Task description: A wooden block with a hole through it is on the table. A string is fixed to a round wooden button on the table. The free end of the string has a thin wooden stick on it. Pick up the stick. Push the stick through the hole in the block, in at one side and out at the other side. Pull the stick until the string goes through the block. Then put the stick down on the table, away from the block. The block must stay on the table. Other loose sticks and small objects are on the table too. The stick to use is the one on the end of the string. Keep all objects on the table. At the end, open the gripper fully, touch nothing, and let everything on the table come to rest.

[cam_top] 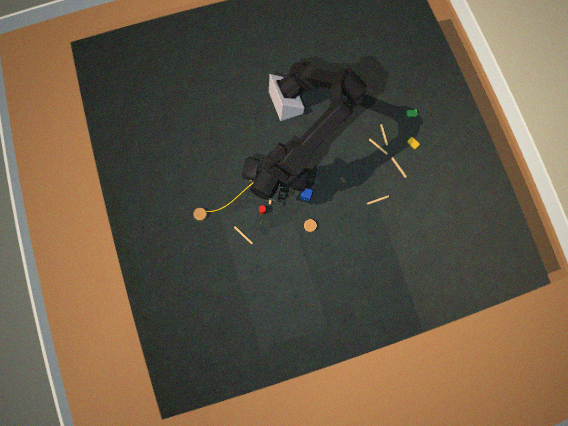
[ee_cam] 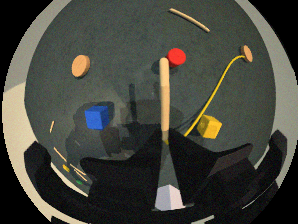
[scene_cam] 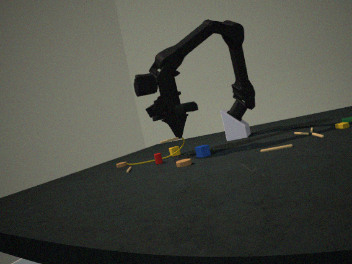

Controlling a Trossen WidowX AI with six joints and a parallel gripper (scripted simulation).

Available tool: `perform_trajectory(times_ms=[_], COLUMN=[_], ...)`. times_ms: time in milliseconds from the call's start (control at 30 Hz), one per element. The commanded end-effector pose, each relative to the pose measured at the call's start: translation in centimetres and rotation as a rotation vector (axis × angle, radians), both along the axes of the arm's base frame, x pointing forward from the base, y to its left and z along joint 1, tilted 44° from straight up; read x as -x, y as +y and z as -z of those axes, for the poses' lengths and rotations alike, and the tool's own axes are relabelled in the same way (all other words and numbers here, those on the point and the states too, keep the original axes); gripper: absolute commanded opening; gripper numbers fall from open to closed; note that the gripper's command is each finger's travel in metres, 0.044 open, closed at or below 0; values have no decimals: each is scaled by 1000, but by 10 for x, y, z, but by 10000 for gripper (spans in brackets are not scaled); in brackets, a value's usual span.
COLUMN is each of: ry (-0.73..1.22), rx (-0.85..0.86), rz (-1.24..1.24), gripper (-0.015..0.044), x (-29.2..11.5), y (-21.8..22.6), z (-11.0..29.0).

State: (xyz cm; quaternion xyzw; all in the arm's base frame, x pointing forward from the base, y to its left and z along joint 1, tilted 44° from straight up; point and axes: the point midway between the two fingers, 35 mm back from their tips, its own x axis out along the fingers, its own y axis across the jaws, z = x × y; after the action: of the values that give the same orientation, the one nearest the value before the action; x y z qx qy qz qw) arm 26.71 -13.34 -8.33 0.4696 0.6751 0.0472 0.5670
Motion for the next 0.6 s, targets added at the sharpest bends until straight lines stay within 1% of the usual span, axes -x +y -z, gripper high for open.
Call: perform_trajectory(times_ms=[0,567], ry=[120,528], rx=[-11,-60], rz=[122,553], gripper=[0,0], x=[-3,-10], y=[-4,-12], z=[3,11])
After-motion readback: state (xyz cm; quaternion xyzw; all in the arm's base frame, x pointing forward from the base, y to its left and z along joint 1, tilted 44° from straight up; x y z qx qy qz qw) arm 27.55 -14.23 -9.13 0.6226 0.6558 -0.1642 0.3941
